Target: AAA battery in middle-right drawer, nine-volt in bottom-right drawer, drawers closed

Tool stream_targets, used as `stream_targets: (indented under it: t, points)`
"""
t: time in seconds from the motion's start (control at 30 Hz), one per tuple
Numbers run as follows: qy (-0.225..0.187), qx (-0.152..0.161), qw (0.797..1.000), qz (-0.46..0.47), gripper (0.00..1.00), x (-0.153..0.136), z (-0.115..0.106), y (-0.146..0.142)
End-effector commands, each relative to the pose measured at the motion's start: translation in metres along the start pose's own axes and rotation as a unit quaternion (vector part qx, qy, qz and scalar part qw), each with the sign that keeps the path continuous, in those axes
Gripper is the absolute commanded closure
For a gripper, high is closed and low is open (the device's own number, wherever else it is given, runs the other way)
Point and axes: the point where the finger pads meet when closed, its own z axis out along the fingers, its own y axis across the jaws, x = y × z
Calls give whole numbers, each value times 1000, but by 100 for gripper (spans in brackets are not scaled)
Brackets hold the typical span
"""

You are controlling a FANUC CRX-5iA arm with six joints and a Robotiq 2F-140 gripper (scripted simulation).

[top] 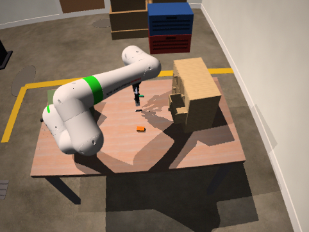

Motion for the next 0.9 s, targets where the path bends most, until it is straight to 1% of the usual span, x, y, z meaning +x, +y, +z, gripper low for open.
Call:
stream_targets:
  t: [0.0,0.17,0.37,0.43,0.7,0.87]
  points:
    - [0,0,1000,0,85,0,1,0]
    - [0,0,1000,0,85,0,7,0]
    - [0,0,1000,0,85,-1,20,0]
    - [0,0,1000,0,85,-1,20,0]
    - [0,0,1000,0,85,-1,40,0]
    - [0,0,1000,0,85,-1,48,0]
